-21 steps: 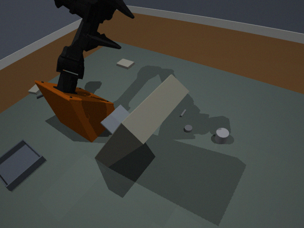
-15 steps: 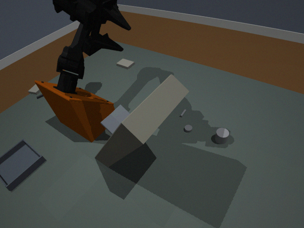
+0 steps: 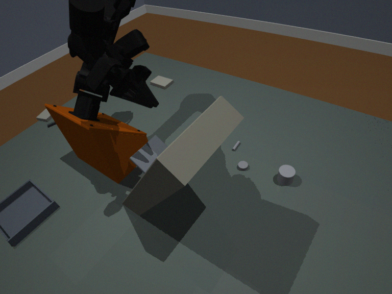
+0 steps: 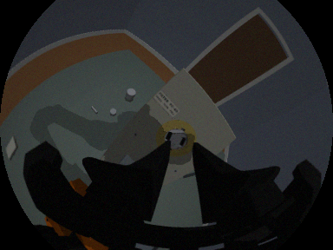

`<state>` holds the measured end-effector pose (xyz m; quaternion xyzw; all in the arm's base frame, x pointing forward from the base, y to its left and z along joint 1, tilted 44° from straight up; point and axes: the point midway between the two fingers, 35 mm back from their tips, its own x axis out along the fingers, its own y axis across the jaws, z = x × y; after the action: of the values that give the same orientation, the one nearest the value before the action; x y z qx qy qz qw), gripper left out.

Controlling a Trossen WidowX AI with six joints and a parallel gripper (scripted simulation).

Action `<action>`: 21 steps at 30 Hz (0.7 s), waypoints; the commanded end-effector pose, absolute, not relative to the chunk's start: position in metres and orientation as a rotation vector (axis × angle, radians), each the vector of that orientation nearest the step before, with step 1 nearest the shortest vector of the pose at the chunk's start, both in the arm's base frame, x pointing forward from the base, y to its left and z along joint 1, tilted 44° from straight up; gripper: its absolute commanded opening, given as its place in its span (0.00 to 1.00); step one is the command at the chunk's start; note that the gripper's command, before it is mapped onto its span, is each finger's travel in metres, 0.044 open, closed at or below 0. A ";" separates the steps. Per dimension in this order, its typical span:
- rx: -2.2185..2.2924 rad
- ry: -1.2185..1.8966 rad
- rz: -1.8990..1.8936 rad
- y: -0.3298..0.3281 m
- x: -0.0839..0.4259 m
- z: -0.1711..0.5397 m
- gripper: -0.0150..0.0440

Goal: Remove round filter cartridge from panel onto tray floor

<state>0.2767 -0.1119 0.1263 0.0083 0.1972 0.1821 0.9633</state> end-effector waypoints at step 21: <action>0.333 0.505 0.291 -0.100 0.291 0.085 0.45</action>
<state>0.2872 -0.1014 0.0900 0.1586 0.2434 0.1431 0.9461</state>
